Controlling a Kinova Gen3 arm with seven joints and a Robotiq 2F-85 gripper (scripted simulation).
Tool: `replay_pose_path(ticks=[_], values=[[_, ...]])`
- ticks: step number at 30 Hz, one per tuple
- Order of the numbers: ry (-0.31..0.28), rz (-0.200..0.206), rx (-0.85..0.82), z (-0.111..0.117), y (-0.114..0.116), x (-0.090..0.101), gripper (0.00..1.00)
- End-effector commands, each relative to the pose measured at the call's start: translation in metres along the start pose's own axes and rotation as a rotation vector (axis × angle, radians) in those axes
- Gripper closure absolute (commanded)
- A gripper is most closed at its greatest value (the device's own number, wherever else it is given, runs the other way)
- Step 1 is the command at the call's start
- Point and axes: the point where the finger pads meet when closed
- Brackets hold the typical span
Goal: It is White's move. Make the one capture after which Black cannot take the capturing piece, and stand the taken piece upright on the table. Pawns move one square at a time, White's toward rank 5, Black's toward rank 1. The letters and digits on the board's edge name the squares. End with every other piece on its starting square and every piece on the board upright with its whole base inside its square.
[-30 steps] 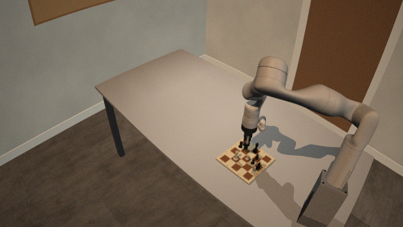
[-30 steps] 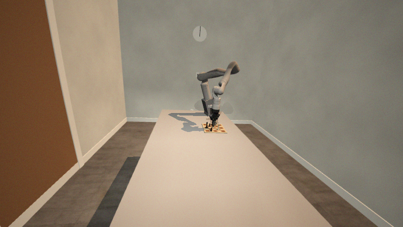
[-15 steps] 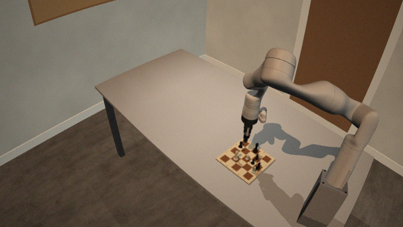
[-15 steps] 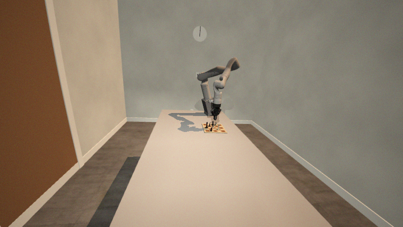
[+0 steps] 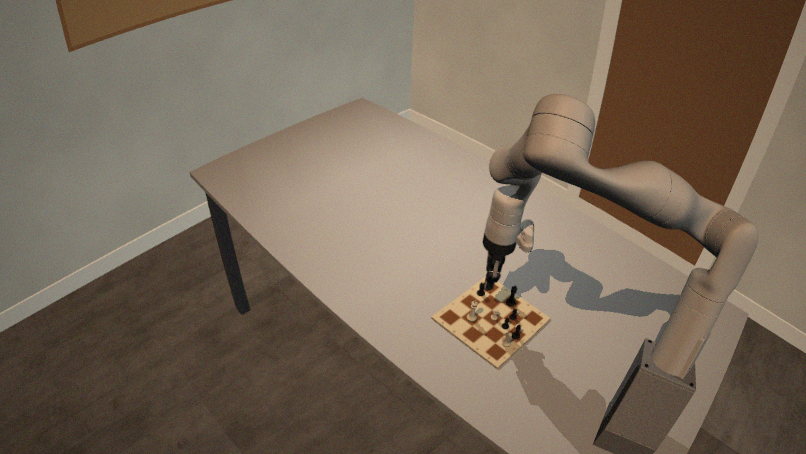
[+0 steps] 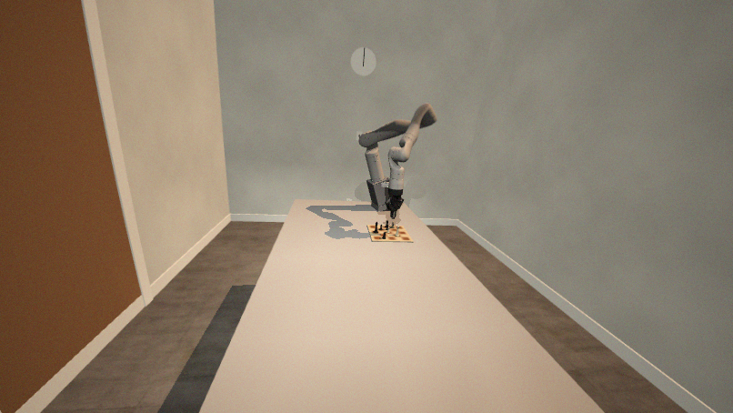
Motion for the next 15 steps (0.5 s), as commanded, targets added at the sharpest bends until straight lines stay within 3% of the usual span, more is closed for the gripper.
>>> replay_pose_path(ticks=[1, 7, 9, 15], values=[[-0.014, -0.014, 0.011, 0.006, 0.016, 0.000, 1.00], [-0.045, -0.029, 0.056, 0.032, 0.055, -0.005, 1.00], [-0.045, -0.029, 0.056, 0.032, 0.055, -0.005, 1.00], [-0.028, -0.016, 0.111, 0.078, 0.088, -0.004, 1.00]])
Point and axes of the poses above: the point where the finger pads meet when closed, its own x axis back along the fingers, its own y axis across the jaws, z = x × y, and after that the axes turned 9 degrees about -x, right-handed
